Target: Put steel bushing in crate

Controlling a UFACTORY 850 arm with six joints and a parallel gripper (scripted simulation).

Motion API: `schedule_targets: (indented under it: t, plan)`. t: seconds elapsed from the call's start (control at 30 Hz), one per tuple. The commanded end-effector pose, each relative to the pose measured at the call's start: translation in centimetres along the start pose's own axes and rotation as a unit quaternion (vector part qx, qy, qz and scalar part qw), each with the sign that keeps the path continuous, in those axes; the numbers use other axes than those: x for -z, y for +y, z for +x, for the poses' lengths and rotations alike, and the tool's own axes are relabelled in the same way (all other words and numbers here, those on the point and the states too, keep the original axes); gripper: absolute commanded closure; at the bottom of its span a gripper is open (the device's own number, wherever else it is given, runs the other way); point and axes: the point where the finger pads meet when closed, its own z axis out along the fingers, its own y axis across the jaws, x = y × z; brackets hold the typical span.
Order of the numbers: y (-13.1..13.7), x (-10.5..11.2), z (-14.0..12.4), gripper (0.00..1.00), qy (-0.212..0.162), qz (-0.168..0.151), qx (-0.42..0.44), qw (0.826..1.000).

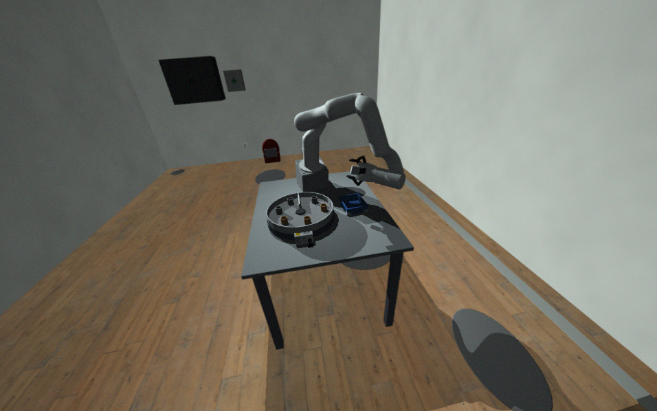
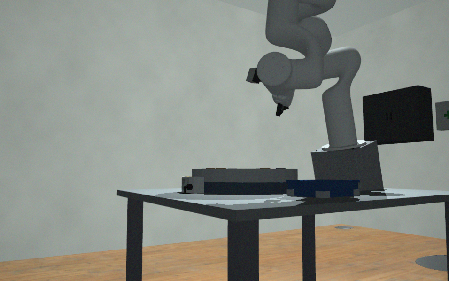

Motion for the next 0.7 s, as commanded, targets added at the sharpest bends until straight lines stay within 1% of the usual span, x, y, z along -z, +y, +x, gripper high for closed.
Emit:
schedule_targets:
  t: [0.0,0.1,0.23,0.3,0.33,0.43,0.67]
  plan:
    - [-0.8,-1.6,0.0,0.00,-0.059,0.010,0.045,0.997]
    - [-1.3,-2.6,-0.2,0.00,-0.100,0.020,0.074,0.992]
    - [-2.0,-3.9,-0.5,0.00,-0.157,0.037,0.110,0.981]
    - [-2.0,-3.9,-0.5,0.00,-0.157,0.037,0.110,0.981]
    - [-2.4,-4.6,-0.7,0.00,-0.197,0.051,0.133,0.970]
    - [-2.8,-5.1,-1.0,0.00,-0.230,0.064,0.150,0.960]
    - [-3.8,-6.3,-1.6,0.00,-0.326,0.112,0.188,0.920]
